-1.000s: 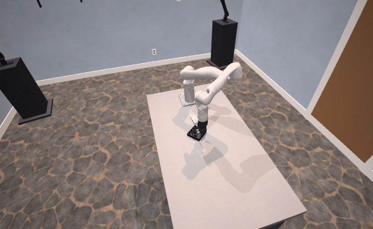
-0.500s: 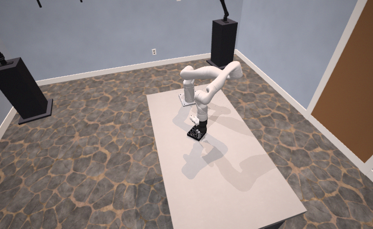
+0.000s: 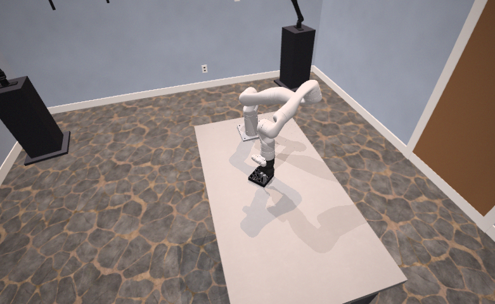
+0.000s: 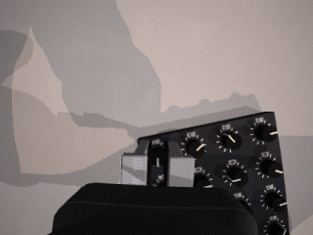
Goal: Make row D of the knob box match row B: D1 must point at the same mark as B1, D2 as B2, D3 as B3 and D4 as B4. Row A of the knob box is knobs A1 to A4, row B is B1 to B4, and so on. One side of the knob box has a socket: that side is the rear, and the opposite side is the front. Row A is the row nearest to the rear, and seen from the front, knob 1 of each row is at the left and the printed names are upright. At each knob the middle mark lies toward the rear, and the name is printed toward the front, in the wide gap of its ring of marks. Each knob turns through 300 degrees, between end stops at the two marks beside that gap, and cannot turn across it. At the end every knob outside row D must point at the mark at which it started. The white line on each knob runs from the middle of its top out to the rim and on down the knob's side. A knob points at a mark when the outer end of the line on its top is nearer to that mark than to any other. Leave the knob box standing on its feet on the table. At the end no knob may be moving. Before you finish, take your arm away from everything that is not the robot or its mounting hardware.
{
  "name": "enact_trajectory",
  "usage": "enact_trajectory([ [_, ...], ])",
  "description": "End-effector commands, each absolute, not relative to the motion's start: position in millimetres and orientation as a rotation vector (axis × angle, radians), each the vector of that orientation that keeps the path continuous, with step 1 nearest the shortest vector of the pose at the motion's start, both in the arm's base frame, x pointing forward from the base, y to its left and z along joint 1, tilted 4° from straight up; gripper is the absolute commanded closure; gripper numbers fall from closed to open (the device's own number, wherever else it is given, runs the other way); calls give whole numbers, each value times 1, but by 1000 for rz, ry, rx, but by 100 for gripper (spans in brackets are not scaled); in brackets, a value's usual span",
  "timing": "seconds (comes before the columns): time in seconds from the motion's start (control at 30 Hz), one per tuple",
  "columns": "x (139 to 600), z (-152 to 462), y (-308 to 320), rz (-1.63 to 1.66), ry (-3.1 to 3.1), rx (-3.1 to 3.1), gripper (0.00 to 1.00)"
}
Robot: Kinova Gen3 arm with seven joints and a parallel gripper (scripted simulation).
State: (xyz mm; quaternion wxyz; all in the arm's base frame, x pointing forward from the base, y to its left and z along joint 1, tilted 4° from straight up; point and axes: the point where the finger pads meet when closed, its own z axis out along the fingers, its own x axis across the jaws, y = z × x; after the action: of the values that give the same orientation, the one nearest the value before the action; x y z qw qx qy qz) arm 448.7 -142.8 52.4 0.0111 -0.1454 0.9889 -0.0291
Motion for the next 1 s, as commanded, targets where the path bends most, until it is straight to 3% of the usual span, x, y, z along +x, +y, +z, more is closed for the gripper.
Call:
enact_trajectory([
  [0.0, 449, 53, -143, -90, 3078, -487, 70],
  [0.97, 449, 53, -143, -94, 3008, -837, 70],
])
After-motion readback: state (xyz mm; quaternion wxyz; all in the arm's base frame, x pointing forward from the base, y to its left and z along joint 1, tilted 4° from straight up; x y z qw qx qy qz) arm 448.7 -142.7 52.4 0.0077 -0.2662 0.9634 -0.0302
